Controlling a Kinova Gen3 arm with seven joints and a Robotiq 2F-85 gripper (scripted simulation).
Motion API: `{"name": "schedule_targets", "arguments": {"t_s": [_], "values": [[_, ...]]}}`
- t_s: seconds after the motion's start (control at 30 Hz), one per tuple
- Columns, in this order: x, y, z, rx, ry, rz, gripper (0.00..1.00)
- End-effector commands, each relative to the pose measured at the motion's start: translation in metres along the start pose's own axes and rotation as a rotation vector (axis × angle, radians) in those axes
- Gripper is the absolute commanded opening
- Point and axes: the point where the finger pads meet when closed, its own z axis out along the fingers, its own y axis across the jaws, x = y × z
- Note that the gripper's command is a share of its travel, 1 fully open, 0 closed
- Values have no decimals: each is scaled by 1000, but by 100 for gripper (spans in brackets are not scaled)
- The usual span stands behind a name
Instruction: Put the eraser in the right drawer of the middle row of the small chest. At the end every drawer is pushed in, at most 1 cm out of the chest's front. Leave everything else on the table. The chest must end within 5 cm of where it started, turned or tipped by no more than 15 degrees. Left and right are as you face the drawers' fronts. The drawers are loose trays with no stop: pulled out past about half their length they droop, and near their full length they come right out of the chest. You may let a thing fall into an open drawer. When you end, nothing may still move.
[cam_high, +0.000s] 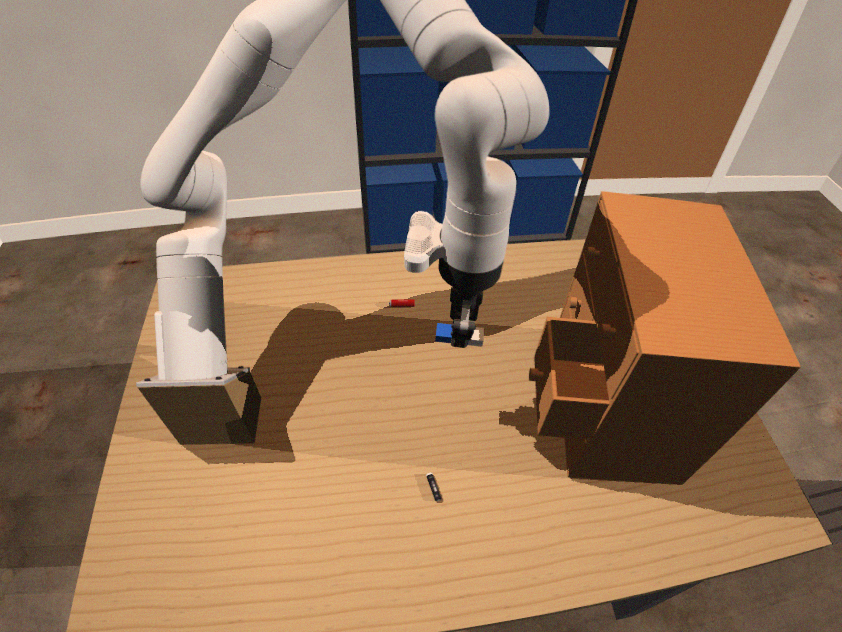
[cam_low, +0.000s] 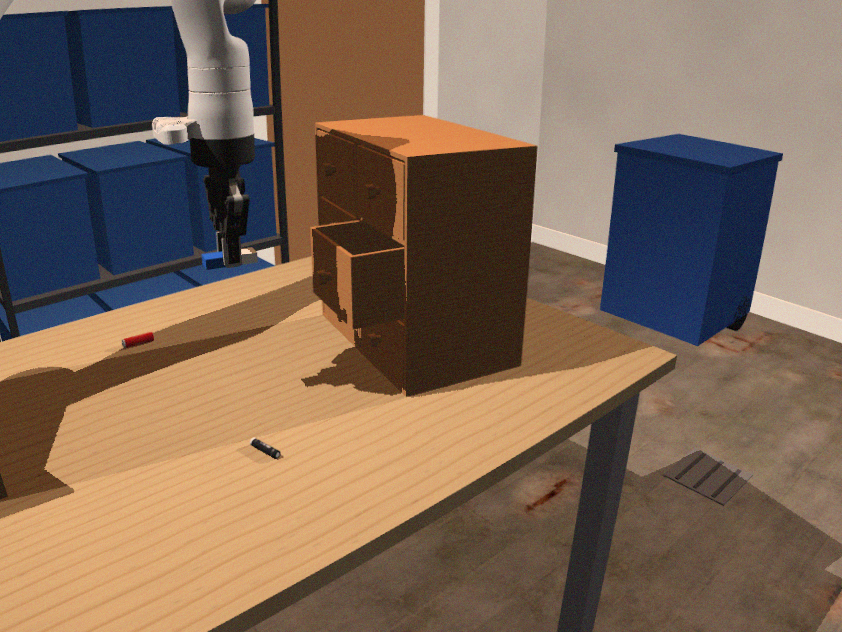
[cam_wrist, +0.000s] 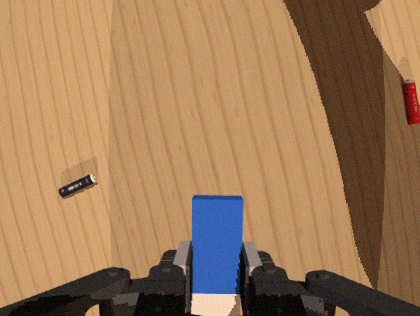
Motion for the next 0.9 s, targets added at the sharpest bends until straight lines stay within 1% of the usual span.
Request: {"name": "schedule_targets", "arguments": {"t_s": [0.0, 0.17, 0.33, 0.57, 0.87], "values": [[-4, -1, -17, 7, -18, -4, 19], [-4, -1, -36, 7, -18, -4, 19], [-4, -1, -48, 7, -18, -4, 19], [-4, 0, -53, 7, -18, -4, 19], [-4, 0, -54, 7, -18, -4, 19]]}}
